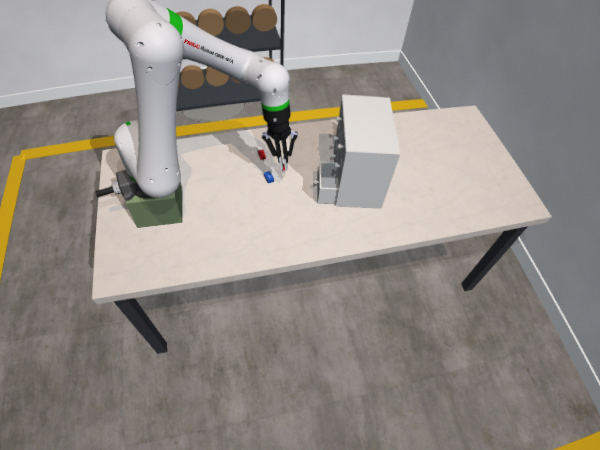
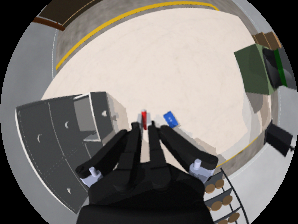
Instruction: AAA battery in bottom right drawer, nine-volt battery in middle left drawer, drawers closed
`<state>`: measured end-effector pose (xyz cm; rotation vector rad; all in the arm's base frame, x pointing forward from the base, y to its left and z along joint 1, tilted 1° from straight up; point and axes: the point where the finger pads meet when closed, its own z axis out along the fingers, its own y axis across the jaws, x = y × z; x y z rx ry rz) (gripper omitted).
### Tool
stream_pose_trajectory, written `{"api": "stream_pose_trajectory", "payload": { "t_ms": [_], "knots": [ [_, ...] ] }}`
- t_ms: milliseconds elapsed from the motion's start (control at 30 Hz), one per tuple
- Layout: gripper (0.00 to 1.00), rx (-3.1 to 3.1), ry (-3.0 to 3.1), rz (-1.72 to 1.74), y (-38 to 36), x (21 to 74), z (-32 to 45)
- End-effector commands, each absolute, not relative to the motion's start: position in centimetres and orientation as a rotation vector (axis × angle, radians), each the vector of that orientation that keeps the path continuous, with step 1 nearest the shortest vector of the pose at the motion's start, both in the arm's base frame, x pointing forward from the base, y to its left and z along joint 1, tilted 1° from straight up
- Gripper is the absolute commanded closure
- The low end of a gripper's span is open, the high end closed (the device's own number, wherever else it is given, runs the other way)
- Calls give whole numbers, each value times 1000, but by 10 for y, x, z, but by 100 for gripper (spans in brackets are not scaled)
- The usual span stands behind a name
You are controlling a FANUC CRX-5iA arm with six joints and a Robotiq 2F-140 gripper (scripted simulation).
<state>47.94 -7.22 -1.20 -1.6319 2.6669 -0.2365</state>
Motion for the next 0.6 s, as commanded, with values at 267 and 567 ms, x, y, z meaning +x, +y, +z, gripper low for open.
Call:
{"api": "stream_pose_trajectory", "payload": {
  "t_ms": [267,567],
  "knots": [
    [97,-2425,2002,-214,-68,481,-12],
    [97,-2787,1491,-193,-68,482,-1]
  ]
}}
